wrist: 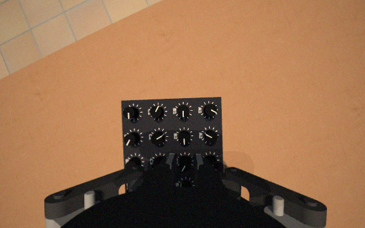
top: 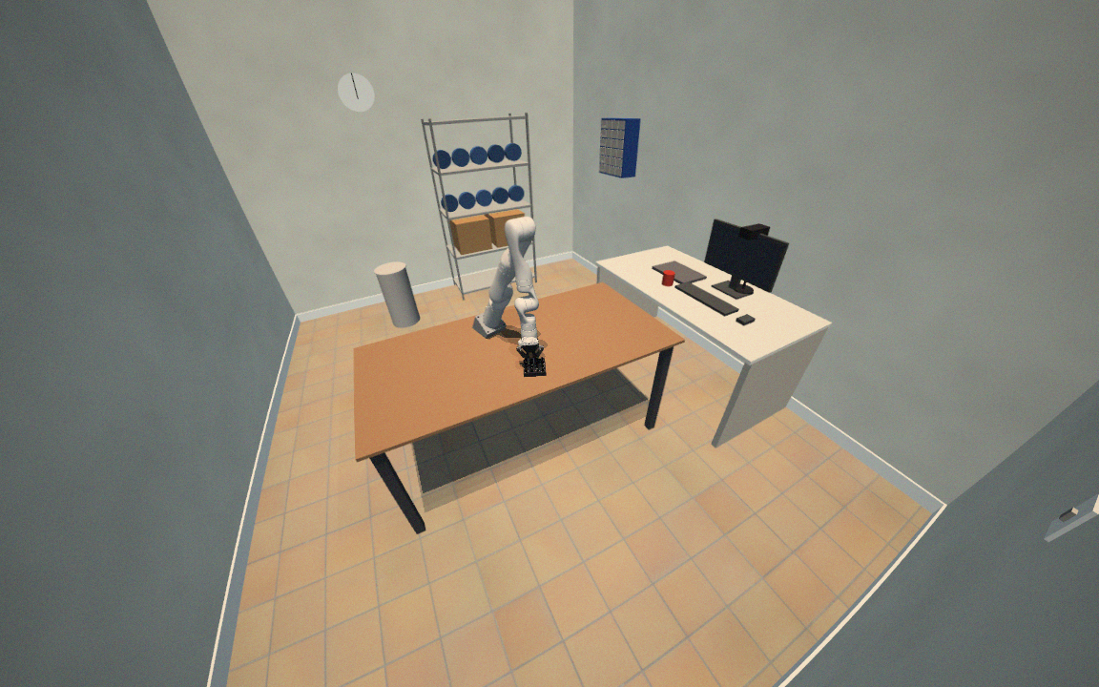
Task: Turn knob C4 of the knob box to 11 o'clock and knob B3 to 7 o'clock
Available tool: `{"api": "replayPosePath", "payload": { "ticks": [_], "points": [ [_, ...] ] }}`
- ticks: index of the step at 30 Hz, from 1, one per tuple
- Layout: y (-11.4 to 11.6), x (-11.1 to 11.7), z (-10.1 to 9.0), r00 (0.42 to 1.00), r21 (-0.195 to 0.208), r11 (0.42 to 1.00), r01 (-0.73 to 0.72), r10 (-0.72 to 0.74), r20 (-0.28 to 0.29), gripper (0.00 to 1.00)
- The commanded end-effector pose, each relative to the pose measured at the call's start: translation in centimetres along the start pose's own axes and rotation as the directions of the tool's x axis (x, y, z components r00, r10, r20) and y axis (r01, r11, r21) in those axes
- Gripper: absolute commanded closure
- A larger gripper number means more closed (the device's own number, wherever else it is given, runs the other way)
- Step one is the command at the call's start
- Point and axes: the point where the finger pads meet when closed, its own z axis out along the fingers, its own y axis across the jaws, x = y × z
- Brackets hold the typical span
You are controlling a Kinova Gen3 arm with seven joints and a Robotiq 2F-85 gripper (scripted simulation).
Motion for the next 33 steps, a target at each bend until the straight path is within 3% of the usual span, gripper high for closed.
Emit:
{"api": "replayPosePath", "payload": {
  "ticks": [1, 15, 16, 33],
  "points": [
    [-0.02, 0.02, -0.02, 1.0, 0.001, 1.0, 0.0, 0.0, -0.001, 0.81],
    [-0.02, 0.02, -0.02, 1.0, 0.001, 1.0, 0.0, 0.0, -0.001, 0.81],
    [-0.02, 0.02, -0.02, 1.0, 0.001, 1.0, 0.0, 0.0, -0.001, 0.92],
    [-0.02, 0.02, -0.02, 1.0, 0.001, 1.0, 0.0, 0.0, -0.001, 0.92]
  ]
}}
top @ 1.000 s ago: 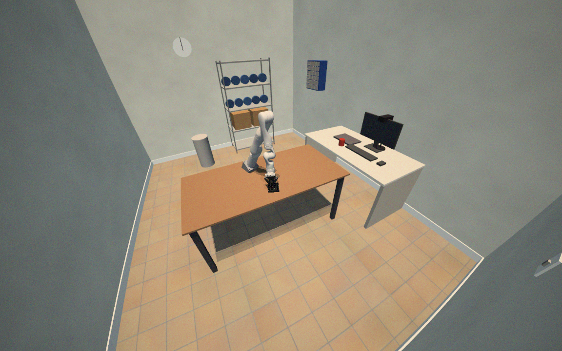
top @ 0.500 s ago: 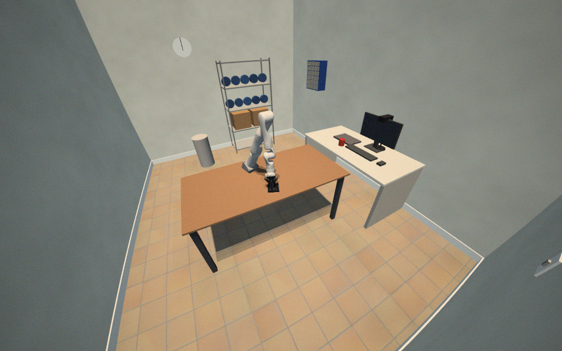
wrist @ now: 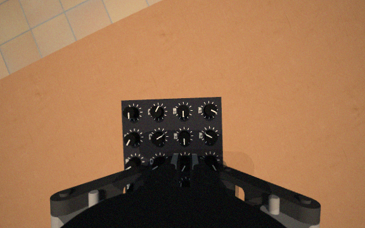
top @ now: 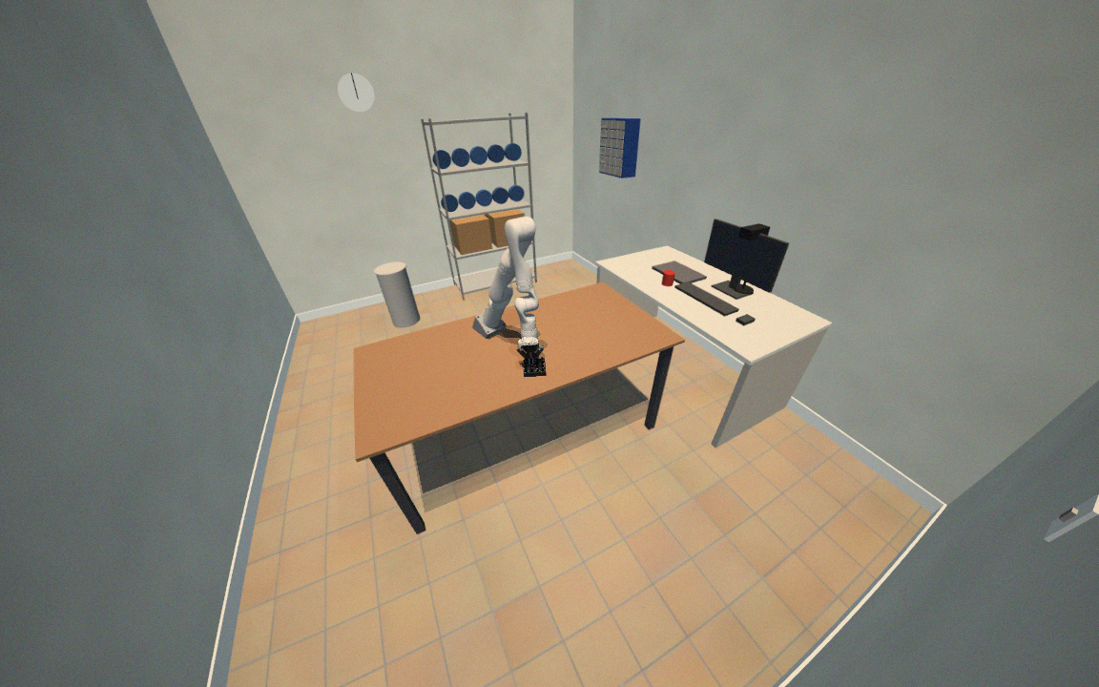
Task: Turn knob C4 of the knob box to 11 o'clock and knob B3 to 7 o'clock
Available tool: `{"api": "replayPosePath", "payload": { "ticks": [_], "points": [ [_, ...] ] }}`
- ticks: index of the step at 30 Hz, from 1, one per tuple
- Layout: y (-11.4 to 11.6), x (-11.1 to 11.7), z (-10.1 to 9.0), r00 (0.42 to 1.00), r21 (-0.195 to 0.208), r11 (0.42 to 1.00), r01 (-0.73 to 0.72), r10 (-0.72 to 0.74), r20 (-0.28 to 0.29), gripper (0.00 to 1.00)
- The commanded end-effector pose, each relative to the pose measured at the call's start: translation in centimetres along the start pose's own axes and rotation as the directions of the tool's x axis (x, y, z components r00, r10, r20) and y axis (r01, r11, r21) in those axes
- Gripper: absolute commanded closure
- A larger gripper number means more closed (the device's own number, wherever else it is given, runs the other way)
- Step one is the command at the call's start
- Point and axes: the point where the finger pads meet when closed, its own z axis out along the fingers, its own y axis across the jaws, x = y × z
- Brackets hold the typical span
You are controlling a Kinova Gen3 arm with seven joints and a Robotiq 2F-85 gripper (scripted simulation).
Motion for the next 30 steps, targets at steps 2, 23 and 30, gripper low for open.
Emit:
{"api": "replayPosePath", "payload": {
  "ticks": [2, 23, 30],
  "points": [
    [-0.01, 0.02, -0.02, 1.0, 0.001, 1.0, 0.0, 0.0, -0.001, 0.92],
    [-0.01, 0.02, -0.02, 1.0, 0.001, 1.0, 0.004, -0.004, -0.001, 0.92],
    [-0.02, 0.02, -0.02, 1.0, 0.001, 1.0, 0.013, -0.013, -0.001, 0.92]
  ]
}}
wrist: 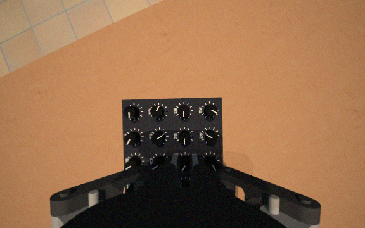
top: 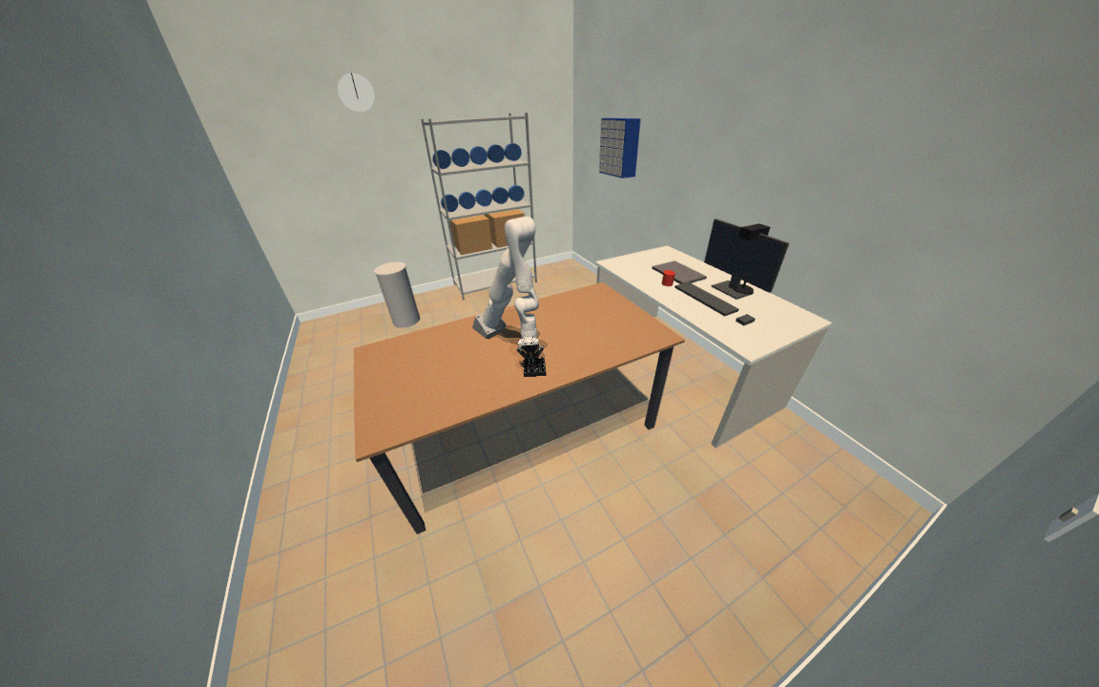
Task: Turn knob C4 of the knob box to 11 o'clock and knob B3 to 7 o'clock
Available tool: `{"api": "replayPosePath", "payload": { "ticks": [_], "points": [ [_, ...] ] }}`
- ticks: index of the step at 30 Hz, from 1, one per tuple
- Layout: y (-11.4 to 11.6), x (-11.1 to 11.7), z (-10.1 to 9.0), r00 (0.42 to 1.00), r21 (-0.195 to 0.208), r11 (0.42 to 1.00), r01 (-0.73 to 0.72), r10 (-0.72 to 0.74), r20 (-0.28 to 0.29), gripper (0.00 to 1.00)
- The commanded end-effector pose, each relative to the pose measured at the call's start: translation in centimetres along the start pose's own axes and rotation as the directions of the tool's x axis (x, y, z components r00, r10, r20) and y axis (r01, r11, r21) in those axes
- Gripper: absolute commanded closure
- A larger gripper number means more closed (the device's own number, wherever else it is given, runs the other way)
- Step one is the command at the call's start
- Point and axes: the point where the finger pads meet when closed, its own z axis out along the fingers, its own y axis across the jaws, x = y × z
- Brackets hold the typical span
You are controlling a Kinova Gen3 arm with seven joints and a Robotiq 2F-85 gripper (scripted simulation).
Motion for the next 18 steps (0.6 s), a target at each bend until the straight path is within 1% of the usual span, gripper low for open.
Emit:
{"api": "replayPosePath", "payload": {
  "ticks": [1, 18],
  "points": [
    [-0.02, 0.02, -0.02, 1.0, 0.001, 1.0, 0.005, -0.005, -0.001, 0.92],
    [-0.02, 0.02, -0.02, 0.997, 0.001, 0.997, 0.083, -0.083, -0.001, 0.92]
  ]
}}
